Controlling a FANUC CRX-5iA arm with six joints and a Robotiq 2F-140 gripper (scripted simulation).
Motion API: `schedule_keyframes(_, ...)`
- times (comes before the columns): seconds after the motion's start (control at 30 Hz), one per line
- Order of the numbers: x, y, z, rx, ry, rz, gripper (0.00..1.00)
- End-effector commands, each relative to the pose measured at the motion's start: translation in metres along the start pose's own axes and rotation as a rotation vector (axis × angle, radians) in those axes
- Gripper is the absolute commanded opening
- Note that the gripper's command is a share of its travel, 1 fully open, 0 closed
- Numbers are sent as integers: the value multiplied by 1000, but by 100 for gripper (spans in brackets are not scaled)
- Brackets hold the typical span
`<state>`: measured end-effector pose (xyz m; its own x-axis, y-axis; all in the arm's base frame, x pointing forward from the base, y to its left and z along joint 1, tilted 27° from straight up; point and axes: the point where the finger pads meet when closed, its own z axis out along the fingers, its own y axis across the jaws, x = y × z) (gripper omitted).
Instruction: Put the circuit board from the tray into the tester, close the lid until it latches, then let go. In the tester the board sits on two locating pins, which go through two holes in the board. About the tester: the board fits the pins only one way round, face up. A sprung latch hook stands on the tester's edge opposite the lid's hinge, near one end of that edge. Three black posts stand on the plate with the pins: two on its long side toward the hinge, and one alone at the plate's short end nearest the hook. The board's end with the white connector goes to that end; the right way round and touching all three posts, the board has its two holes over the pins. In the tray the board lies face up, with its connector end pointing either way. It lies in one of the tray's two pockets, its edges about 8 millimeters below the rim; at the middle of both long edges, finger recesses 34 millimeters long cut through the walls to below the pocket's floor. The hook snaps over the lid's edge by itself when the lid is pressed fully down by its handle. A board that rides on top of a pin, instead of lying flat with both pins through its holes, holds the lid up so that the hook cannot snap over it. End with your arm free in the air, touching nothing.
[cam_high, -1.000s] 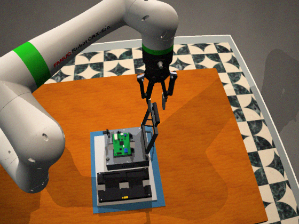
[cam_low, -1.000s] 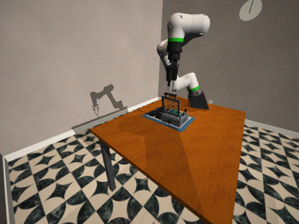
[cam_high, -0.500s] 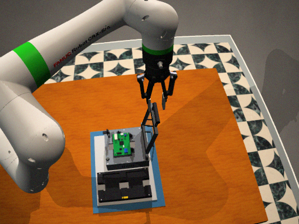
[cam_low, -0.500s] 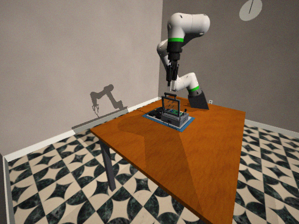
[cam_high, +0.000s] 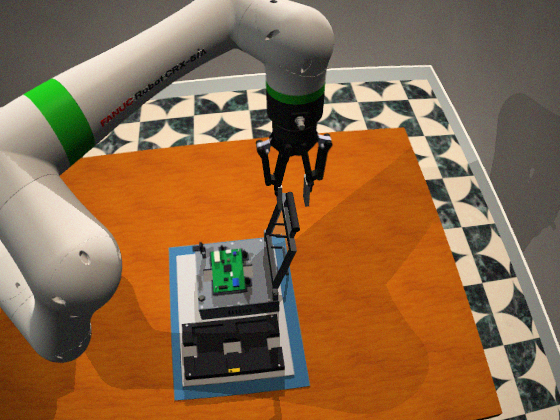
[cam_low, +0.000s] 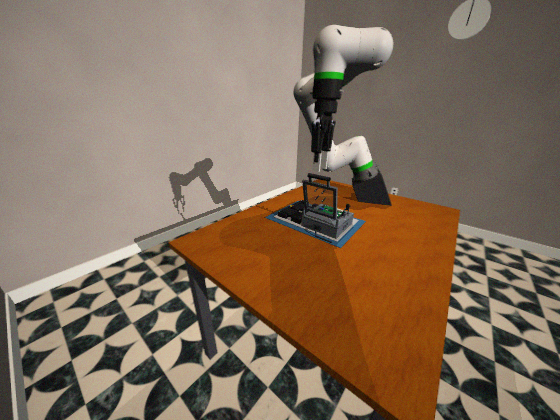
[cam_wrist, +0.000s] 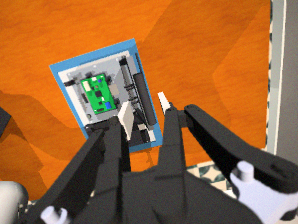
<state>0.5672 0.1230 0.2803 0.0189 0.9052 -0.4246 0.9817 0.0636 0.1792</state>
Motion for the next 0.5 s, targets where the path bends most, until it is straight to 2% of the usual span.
schedule_keyframes(0.0,0,0,2,-1,0,0,30)
schedule_keyframes(0.47,0,0,20,-1,0,0,30)
